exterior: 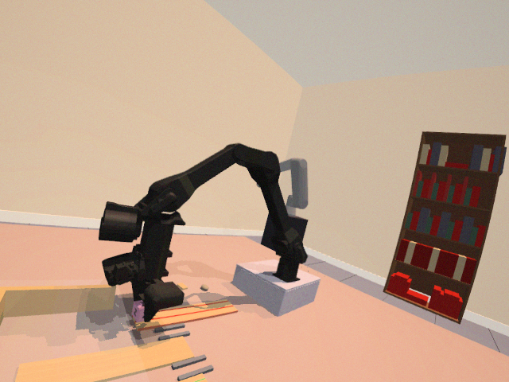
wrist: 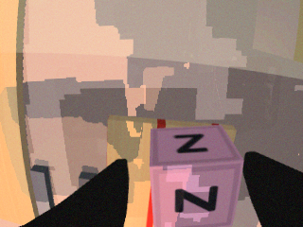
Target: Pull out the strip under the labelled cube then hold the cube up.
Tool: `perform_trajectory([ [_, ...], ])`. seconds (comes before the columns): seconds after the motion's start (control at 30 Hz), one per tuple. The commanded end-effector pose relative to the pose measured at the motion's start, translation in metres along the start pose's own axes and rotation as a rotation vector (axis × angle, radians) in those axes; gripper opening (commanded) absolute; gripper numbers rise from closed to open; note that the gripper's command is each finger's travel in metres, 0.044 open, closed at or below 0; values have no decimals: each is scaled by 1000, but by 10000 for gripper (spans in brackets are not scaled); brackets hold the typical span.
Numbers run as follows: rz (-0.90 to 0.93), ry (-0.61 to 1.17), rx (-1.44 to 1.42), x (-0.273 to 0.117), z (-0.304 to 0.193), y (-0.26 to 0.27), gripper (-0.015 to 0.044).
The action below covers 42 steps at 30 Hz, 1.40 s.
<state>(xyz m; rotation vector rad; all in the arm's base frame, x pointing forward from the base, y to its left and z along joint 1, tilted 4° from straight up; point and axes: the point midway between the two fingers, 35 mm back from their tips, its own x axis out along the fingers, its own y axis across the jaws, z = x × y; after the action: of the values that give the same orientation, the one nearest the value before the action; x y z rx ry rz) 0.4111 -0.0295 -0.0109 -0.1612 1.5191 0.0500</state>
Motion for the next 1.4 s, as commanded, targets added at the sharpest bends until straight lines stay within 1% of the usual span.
perform_trajectory([
  [0.0, 0, -1, 0, -1, 0, 0, 197],
  [0.07, 0, -1, 0, -1, 0, 0, 145],
  [0.27, 0, -1, 0, -1, 0, 0, 105],
  [0.4, 0, -1, 0, -3, -2, 0, 0],
  [0.9, 0, 5, -3, -41, -56, 12, 0],
  [1.03, 0, 5, -4, -42, -61, 13, 0],
  [1.37, 1, 8, -4, -42, -98, 20, 0],
])
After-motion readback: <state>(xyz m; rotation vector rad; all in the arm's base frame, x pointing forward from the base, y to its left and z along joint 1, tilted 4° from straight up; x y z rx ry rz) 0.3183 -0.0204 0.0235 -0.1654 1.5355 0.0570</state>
